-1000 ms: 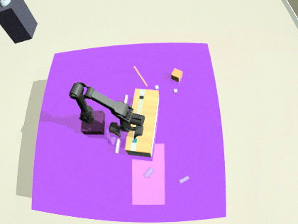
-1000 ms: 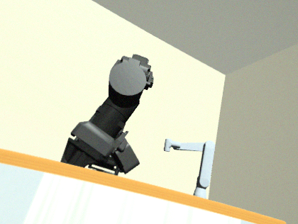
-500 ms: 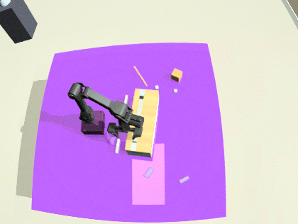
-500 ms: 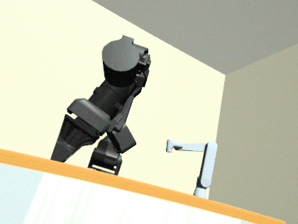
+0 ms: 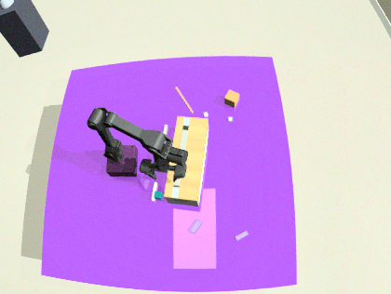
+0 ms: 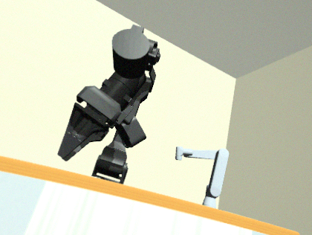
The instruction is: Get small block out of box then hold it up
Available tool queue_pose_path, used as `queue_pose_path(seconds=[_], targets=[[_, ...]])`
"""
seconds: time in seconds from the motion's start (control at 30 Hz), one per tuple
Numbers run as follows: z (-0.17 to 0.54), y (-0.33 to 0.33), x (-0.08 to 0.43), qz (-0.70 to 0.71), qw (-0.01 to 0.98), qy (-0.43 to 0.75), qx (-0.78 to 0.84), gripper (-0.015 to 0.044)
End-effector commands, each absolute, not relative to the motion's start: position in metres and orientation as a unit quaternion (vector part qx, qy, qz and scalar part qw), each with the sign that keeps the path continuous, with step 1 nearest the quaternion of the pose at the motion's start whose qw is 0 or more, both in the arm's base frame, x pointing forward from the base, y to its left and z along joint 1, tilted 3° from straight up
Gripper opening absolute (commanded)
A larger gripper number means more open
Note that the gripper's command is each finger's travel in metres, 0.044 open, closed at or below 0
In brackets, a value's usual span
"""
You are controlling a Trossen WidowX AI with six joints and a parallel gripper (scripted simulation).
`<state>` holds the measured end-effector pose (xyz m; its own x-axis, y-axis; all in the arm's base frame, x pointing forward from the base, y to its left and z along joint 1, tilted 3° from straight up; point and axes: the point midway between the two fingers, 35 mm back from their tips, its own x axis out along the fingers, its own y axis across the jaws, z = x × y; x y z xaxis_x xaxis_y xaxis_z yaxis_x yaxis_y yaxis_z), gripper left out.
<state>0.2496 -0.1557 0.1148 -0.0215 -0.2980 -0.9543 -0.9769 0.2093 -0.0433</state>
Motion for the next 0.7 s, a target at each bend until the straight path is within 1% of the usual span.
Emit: queue_pose_path(seconds=[0.0, 0.03, 0.07, 0.23, 0.4, 0.53, 0.67], targets=[[0.122, -0.174, 0.238, 0.315, 0.491, 0.636, -0.505, 0.0321], [0.122, -0.177, 0.235, 0.289, 0.512, 0.647, -0.486, 0.0295], [0.122, -0.177, 0.235, 0.267, 0.533, 0.655, -0.465, 0.0285], [0.120, -0.179, 0.230, 0.151, 0.624, 0.682, -0.350, 0.0285], [0.119, -0.182, 0.225, -0.018, 0.712, 0.684, -0.158, 0.0285], [0.118, -0.184, 0.220, -0.153, 0.742, 0.652, 0.016, 0.0285], [0.118, -0.186, 0.217, -0.275, 0.732, 0.594, 0.192, 0.0285]])
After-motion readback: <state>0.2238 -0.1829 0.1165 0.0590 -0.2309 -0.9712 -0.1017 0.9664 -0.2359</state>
